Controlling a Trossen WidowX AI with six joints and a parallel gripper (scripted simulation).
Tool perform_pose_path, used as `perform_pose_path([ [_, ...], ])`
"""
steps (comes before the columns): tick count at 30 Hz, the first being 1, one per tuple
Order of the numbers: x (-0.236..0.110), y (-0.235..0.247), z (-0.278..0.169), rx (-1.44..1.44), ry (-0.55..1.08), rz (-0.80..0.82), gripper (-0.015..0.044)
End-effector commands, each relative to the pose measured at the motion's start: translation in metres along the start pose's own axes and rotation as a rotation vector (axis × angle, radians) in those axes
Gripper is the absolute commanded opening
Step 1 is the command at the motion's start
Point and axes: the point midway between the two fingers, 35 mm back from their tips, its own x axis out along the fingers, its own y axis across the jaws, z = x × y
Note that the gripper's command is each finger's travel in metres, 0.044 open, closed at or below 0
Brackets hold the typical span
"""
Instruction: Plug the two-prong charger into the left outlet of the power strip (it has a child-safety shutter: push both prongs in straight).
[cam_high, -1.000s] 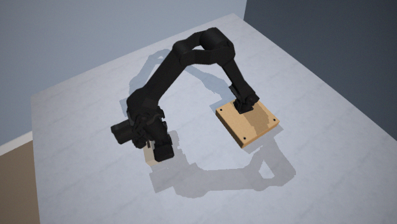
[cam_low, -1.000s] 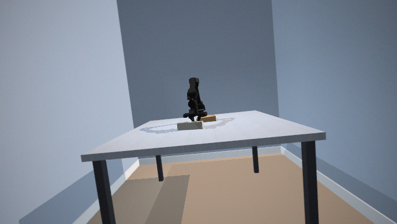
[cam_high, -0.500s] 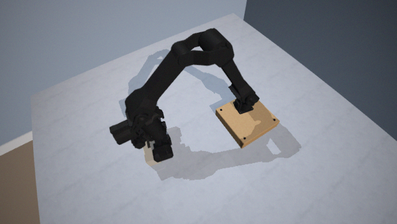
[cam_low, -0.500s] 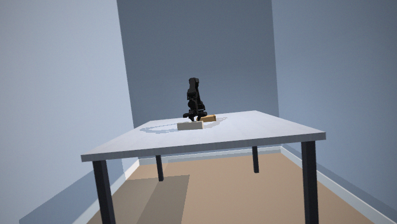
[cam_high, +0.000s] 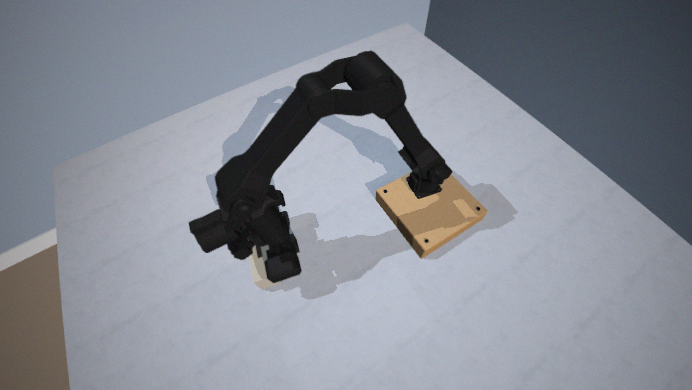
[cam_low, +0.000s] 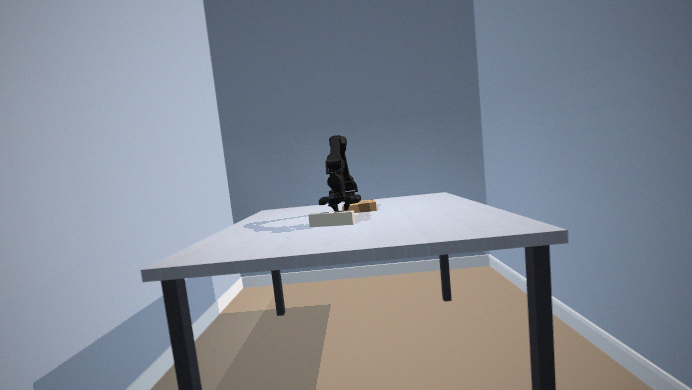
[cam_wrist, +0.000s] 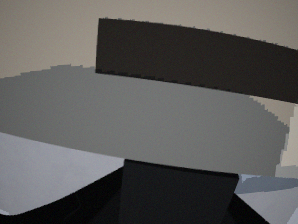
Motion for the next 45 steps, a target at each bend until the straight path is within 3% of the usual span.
perform_pose_path([
  [1,-0.0016,0.001,0.0086,0.001,-0.024,0.006,0.0],
  [45,-0.0005,0.0013,0.0155,0.001,-0.024,0.006,0.0],
])
